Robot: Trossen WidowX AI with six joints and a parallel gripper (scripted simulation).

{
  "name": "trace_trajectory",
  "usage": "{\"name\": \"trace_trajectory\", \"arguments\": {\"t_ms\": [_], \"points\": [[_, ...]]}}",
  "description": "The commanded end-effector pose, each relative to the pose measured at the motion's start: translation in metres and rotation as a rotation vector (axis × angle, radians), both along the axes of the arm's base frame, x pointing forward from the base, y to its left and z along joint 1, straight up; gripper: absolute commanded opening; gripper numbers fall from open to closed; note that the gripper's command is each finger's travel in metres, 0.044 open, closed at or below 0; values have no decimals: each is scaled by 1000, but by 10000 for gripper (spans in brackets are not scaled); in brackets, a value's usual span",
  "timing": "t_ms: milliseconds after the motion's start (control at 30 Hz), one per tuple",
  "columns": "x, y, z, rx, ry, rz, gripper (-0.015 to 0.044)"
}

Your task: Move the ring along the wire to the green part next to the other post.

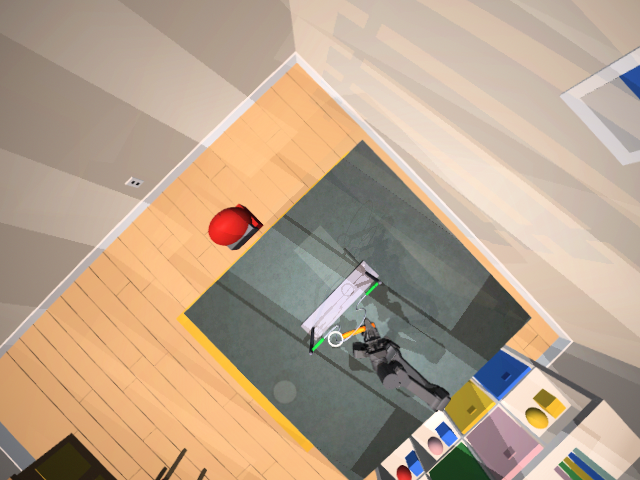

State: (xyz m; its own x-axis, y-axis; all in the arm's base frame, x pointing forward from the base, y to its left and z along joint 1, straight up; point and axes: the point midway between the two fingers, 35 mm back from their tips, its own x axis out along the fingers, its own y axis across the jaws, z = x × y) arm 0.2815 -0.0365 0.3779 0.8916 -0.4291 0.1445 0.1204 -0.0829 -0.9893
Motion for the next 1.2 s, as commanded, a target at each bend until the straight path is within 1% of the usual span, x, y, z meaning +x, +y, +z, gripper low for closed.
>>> {"name": "trace_trajectory", "arguments": {"t_ms": [0, 833, 1000, 1167], "points": [[-2, -1, 3, -55, -9, 0, -150], [-2, 2, 14, -382, -19, -4, -150], [-2, 2, 15, -435, -21, -5, -150], [-2, 2, 15, -448, -22, -5, -150]]}}
